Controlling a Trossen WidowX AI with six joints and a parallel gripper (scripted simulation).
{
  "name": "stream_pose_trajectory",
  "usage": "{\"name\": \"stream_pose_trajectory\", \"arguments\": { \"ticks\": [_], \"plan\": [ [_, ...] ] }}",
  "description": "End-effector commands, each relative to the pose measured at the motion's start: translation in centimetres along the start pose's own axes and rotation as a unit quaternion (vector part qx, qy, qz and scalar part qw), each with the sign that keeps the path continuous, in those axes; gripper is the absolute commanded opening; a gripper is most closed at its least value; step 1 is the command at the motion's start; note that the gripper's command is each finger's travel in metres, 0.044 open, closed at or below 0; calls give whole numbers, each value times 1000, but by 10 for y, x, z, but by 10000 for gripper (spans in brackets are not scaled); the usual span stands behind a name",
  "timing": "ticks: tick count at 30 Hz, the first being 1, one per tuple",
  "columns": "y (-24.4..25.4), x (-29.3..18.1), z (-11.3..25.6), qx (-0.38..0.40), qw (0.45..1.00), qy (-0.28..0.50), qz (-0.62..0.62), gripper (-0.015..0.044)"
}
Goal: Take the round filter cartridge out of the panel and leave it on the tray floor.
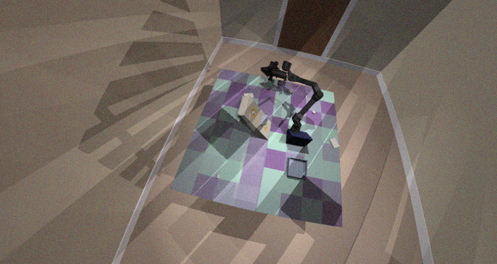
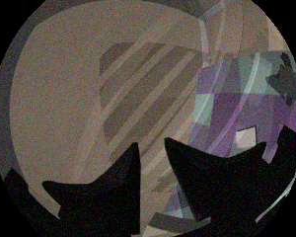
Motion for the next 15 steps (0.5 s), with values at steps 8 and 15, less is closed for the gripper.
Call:
{"name": "stream_pose_trajectory", "arguments": {
  "ticks": [8, 15],
  "plan": [
    [3, -129, -7, -141, 951, 103, -253, 115],
    [7, -192, 13, -214, 911, 109, -337, 115]
  ]
}}
Point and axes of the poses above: the point midway between the two fingers, 35 mm back from their tips, its own z axis back along the fingers, its own y axis across the jaws, x = y × z, the point moved 7 cm from there along z, back along the fingers, and after that the axes turned 11 degrees about -z, right-handed, at the moved point
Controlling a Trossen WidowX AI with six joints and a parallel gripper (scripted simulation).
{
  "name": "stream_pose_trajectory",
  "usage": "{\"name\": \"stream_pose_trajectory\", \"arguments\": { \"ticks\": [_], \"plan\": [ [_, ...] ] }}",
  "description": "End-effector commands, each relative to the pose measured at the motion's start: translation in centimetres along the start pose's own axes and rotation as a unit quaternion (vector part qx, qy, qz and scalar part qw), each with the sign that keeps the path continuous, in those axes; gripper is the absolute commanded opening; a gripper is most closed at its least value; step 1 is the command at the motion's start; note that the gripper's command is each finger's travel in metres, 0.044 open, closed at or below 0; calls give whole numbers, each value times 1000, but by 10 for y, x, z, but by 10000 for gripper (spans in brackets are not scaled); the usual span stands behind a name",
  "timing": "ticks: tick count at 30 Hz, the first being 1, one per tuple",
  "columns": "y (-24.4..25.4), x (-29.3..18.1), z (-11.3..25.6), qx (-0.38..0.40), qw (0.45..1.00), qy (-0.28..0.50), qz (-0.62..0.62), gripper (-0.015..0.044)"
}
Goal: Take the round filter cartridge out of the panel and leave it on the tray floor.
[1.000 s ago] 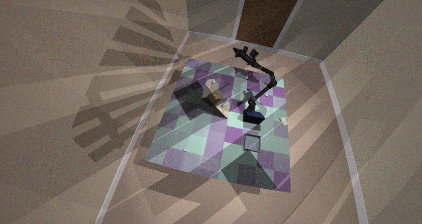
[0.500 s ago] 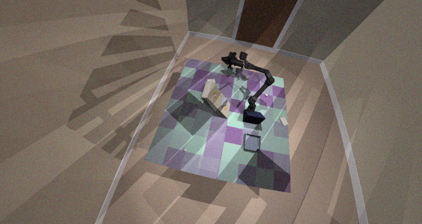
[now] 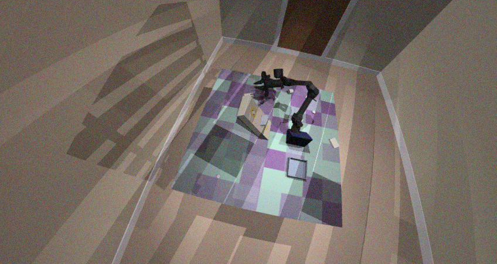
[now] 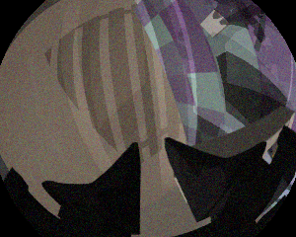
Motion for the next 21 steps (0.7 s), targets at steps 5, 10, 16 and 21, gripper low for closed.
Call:
{"name": "stream_pose_trajectory", "arguments": {
  "ticks": [5, 10, 16, 21],
  "plan": [
    [-62, -83, 8, -101, 986, -29, -128, 115],
    [-93, -112, 19, -119, 976, -71, -170, 115],
    [-128, -141, 41, -98, 966, -119, -209, 115],
    [-137, -148, 49, -83, 963, -130, -219, 115]
  ]
}}
Point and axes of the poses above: the point midway between the two fingers, 35 mm back from their tips, its own z axis back along the fingers, its own y axis across the jaws, x = y × z, the point moved 7 cm from there along z, back along the fingers, and after that the axes turned 11 degrees about -z, right-handed, at the moved point
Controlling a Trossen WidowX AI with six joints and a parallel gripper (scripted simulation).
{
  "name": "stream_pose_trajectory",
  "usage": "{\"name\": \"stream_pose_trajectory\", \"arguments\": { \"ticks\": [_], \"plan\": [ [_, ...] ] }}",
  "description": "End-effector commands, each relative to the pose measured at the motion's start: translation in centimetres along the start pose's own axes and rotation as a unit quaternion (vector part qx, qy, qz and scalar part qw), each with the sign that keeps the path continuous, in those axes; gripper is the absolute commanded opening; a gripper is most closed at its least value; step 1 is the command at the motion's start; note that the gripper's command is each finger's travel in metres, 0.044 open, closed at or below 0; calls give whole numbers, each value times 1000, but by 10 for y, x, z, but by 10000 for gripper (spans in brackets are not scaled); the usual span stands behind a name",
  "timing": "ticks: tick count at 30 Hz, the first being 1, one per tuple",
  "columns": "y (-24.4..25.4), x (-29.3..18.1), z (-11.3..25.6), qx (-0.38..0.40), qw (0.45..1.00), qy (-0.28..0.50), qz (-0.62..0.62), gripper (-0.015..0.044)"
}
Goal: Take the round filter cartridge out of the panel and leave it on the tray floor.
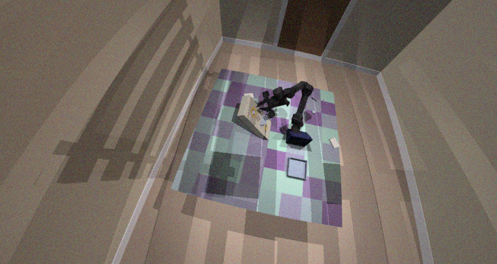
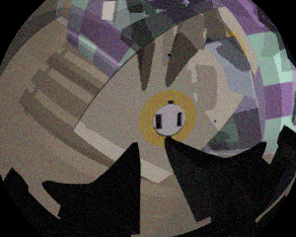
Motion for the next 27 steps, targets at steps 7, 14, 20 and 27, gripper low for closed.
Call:
{"name": "stream_pose_trajectory", "arguments": {
  "ticks": [7, 14, 20, 27],
  "plan": [
    [-40, -3, 13, 32, 999, -28, -29, 115],
    [-40, -3, 9, 31, 999, -29, -29, 115],
    [-40, -3, -1, 29, 999, -29, -30, 115],
    [-40, -3, -12, 28, 999, -29, -30, 115]
  ]
}}
Point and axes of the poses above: the point midway between the two fingers, 35 mm back from their tips, its own z axis back along the fingers, its own y axis across the jaws, x = y × z, the point moved 7 cm from there along z, back along the fingers, and after that the axes turned 11 degrees about -z, right-handed, at the moved point
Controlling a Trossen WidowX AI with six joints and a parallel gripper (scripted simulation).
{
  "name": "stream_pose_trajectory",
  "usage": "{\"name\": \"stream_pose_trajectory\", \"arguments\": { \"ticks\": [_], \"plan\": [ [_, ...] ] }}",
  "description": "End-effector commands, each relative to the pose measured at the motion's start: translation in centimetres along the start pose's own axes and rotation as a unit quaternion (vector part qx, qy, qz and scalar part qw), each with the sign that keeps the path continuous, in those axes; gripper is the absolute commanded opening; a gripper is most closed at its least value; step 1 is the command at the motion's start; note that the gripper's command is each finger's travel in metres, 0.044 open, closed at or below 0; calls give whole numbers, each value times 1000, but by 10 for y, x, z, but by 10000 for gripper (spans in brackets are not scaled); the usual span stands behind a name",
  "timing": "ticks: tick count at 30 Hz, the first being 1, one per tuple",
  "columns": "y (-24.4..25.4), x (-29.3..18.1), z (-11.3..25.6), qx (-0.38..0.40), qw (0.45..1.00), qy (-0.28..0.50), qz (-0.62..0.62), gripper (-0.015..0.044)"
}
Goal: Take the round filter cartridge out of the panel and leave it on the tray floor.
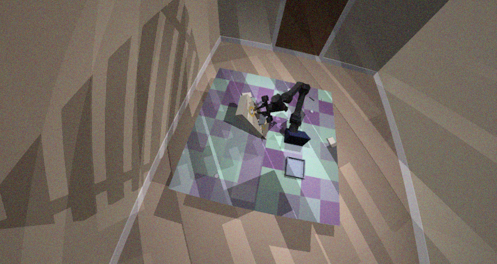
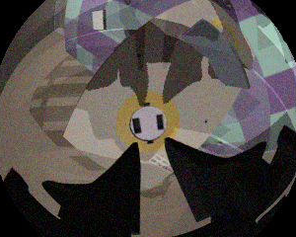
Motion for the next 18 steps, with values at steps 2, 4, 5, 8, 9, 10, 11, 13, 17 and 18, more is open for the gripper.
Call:
{"name": "stream_pose_trajectory", "arguments": {
  "ticks": [2, 4, 5, 8, 9, 10, 11, 13, 17, 18],
  "plan": [
    [-3, 1, -10, -3, 1000, -1, 7, 115],
    [-3, 1, -13, -3, 1000, -1, 6, 115],
    [-3, 1, -15, -3, 1000, -1, 6, 115],
    [-3, 1, -20, -3, 1000, -1, 6, 115],
    [-3, 1, -21, -2, 1000, -1, 6, 115],
    [-3, 2, -23, -2, 1000, -1, 7, 115],
    [-3, 2, -25, -2, 1000, -1, 7, 115],
    [-2, 2, -28, -1, 1000, -1, 7, 115],
    [-2, 3, -34, 0, 1000, 0, 7, 115],
    [-2, 3, -36, 1, 1000, 0, 7, 115]
  ]
}}
Point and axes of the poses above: the point midway between the two fingers, 35 mm back from their tips, its own z axis back along the fingers, its own y axis across the jaws, x = y × z, the point moved 7 cm from there along z, back along the fingers, and after that the axes turned 11 degrees about -z, right-handed, at the moved point
